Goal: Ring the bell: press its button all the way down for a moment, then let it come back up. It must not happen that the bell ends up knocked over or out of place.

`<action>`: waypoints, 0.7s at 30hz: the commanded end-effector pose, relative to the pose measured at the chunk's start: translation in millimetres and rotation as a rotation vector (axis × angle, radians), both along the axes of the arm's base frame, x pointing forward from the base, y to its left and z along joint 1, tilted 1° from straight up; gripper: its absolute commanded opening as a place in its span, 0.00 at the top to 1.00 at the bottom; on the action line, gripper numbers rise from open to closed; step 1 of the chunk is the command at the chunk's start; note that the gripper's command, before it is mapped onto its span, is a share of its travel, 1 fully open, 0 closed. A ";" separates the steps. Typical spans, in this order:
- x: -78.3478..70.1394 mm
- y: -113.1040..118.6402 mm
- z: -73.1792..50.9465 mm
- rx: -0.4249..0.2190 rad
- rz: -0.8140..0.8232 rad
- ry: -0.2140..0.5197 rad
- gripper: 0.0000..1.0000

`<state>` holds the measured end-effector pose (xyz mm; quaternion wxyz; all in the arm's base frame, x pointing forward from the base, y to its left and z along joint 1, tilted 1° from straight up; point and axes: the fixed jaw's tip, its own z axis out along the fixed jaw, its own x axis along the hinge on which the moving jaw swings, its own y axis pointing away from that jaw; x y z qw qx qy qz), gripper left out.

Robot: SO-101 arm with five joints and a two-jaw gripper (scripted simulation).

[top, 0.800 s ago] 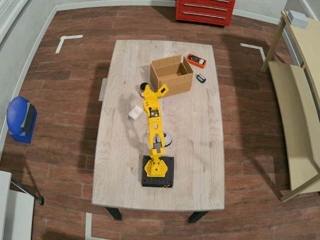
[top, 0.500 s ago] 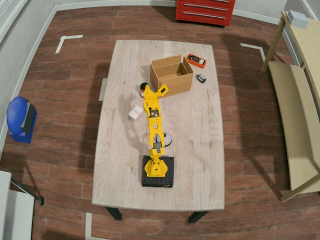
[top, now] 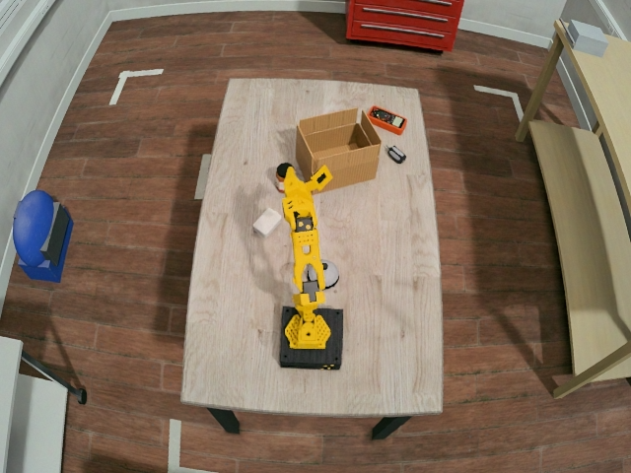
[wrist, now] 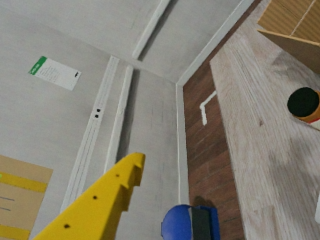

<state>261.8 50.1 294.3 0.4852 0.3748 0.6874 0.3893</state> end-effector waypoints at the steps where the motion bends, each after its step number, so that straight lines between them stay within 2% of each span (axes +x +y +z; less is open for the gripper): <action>1: -0.6 -0.3 0.7 0.000 0.000 -0.002 1.00; 12: 0.0 -0.6 -0.9 -0.014 0.001 0.002 1.00; 21: 1.3 -1.6 -4.9 -0.051 0.004 0.013 1.00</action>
